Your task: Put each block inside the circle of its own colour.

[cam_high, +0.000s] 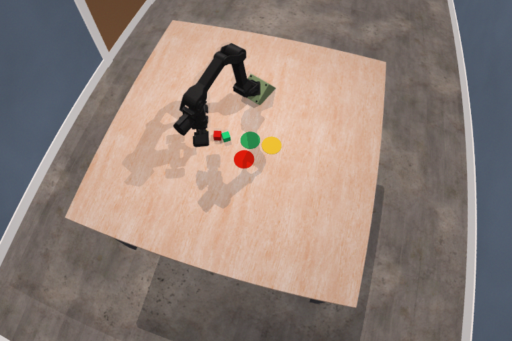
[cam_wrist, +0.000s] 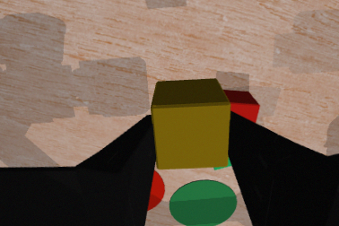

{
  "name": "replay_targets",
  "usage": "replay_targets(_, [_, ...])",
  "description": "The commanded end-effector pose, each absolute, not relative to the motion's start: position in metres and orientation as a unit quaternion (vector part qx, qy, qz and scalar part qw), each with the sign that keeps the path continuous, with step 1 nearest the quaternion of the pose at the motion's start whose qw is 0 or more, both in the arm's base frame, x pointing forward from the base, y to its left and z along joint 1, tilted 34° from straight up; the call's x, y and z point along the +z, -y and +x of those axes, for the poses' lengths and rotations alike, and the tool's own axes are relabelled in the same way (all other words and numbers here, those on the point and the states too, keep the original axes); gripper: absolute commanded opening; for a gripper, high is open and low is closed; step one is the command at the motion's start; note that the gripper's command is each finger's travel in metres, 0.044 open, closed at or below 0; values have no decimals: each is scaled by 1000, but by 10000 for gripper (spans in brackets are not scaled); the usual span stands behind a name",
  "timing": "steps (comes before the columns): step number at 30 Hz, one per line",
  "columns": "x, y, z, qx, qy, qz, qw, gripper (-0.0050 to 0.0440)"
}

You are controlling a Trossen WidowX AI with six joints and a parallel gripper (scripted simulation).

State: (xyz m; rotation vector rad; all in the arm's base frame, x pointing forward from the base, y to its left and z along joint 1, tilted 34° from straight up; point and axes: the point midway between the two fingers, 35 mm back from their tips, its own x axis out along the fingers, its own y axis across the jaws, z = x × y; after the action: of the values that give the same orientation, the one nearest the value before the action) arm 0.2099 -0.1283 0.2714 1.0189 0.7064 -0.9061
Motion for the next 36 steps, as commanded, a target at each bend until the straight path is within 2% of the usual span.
replay_targets(1, [278,124,211,-408,-309,464,723,105])
replay_targets(36, [223,46,252,-423,-354,480,682,105])
